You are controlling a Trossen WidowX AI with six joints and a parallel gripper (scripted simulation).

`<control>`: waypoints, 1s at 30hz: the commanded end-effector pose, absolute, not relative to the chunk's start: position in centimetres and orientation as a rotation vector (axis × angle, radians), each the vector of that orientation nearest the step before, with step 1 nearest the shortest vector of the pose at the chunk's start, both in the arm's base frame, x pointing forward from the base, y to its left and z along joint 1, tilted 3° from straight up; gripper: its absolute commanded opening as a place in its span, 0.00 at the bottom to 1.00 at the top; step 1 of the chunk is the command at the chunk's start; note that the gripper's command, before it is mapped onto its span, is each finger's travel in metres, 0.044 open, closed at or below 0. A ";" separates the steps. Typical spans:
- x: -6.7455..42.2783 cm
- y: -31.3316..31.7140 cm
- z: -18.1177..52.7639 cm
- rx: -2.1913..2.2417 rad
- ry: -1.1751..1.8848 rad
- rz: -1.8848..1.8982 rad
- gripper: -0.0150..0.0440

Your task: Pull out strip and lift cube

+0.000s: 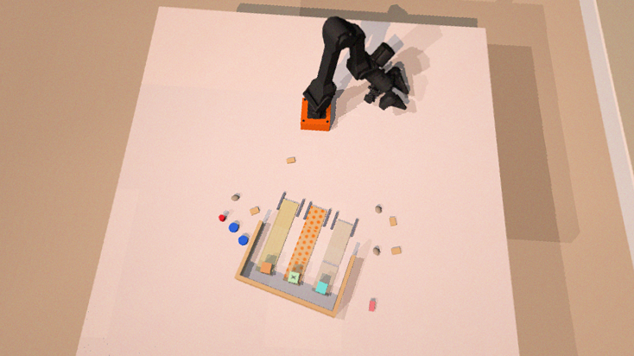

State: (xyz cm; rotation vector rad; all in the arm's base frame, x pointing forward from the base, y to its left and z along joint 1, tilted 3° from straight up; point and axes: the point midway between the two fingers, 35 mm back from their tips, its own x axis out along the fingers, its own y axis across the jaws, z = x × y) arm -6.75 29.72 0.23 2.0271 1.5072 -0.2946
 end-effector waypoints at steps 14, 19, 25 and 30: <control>-4.7 30.1 2.5 2.137 1.468 -0.419 0.93; -0.1 31.1 3.5 2.444 1.351 -0.721 0.93; 6.9 31.2 5.4 2.939 1.083 -1.201 0.93; 13.2 29.5 7.1 3.333 0.719 -1.564 0.93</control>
